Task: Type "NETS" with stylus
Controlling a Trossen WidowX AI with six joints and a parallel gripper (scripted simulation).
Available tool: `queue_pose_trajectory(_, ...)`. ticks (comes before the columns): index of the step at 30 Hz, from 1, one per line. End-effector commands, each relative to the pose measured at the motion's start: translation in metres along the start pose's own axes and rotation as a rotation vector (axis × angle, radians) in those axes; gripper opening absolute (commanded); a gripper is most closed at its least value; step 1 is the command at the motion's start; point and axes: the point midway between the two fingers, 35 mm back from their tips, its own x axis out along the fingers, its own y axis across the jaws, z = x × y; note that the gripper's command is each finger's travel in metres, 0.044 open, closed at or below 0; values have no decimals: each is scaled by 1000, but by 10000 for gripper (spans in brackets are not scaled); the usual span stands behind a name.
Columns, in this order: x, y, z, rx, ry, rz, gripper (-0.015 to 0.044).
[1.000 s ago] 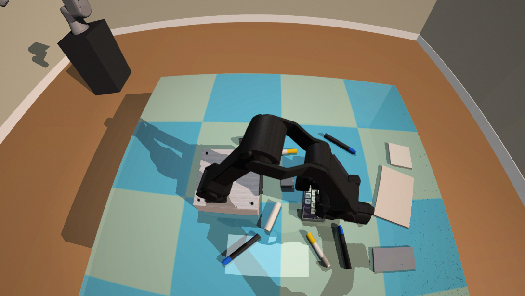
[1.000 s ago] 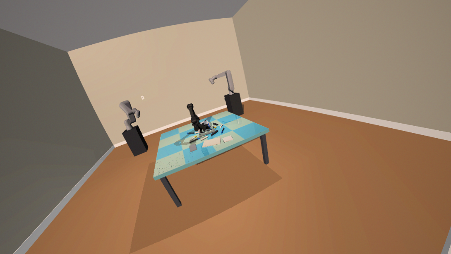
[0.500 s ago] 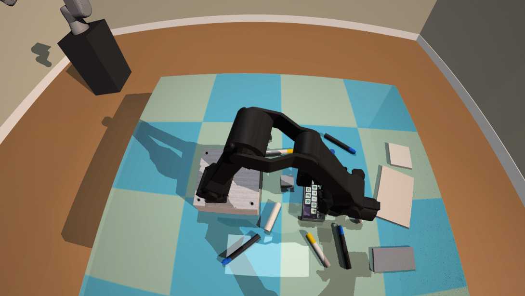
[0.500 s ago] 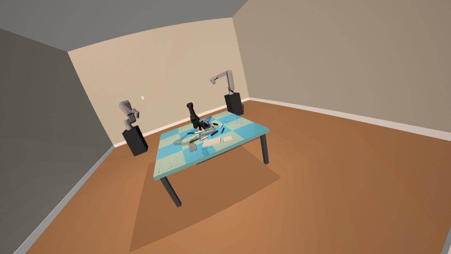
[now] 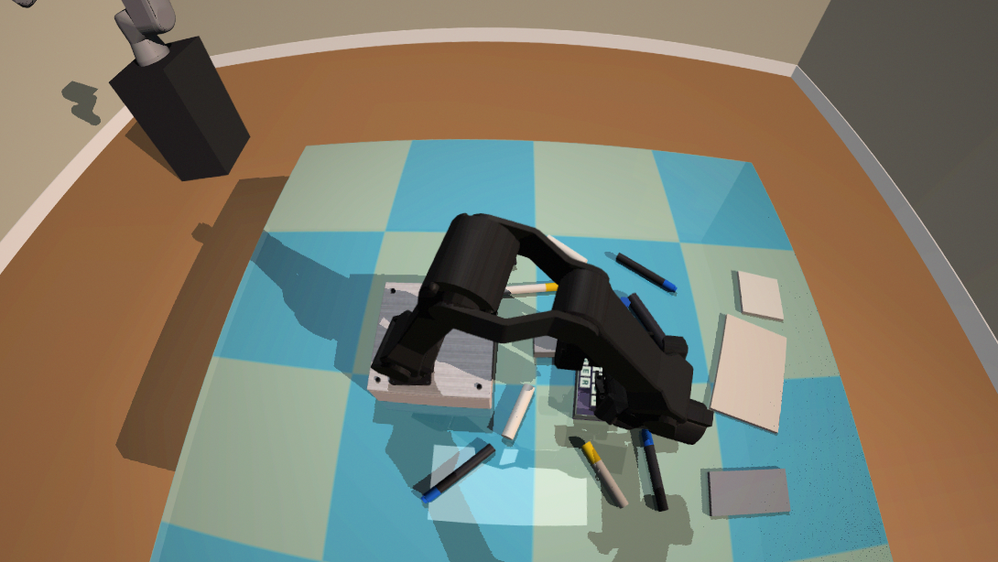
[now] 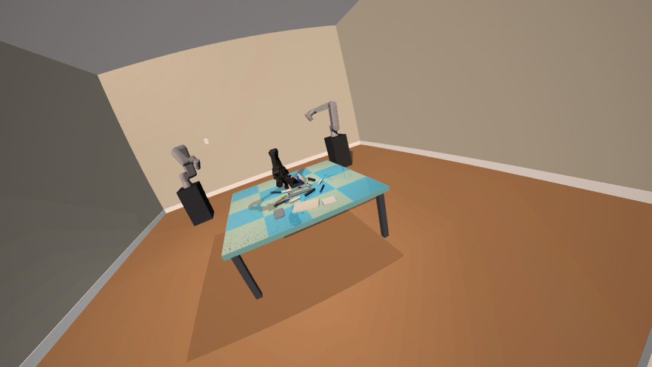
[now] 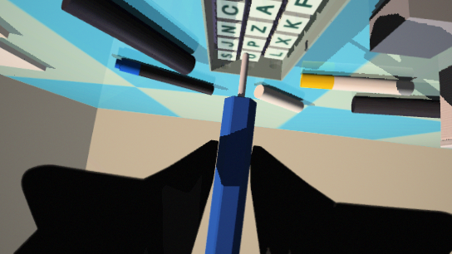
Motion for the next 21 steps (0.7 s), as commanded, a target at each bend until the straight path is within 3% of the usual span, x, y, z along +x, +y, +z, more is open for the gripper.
queue_pose_trajectory(1, -20, -11, 12, 6, -5, 1, 0)
queue_pose_trajectory(8, -47, -30, 22, 8, 7, -5, 0)
queue_pose_trajectory(21, -37, -31, 39, 8, 6, -4, 0)
